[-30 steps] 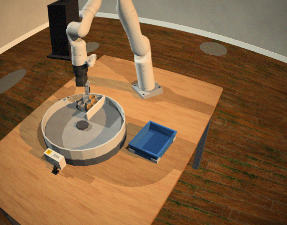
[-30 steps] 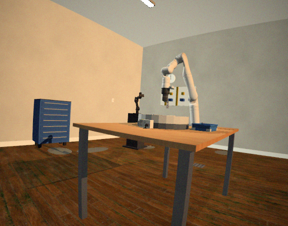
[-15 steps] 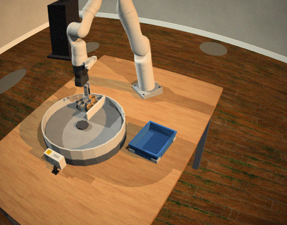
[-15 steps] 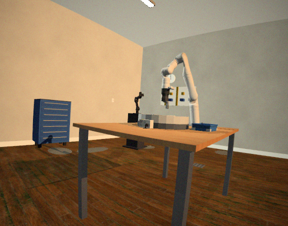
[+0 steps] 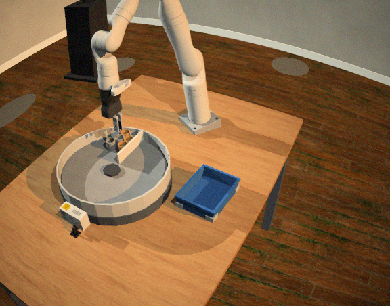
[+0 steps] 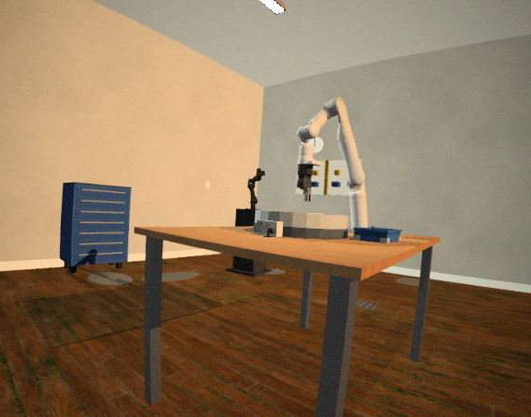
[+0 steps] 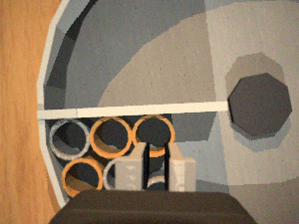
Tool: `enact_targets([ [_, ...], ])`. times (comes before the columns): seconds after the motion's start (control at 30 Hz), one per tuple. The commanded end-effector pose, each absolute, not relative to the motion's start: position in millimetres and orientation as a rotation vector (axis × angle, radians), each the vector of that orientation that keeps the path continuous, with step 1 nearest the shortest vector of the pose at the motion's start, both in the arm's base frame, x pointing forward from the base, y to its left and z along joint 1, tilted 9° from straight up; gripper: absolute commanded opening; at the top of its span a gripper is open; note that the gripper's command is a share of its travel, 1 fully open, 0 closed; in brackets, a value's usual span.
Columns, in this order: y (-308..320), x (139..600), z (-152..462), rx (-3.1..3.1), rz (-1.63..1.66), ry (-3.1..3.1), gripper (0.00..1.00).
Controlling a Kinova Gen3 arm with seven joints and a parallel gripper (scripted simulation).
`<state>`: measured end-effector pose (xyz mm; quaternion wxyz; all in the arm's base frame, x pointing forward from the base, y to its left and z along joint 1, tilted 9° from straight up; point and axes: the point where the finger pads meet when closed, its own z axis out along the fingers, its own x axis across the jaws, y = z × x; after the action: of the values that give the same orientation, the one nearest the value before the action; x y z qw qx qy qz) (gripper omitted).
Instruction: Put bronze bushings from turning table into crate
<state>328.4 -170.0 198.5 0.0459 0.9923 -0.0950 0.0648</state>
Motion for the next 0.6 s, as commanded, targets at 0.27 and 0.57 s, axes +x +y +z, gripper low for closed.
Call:
enact_targets([
  [0.27, -168.0, 329.1, 198.8, 3.028, 0.199, -0.291, 0.34],
  [0.57, -169.2, 331.1, 194.7, 2.987, 0.216, -0.657, 0.34],
])
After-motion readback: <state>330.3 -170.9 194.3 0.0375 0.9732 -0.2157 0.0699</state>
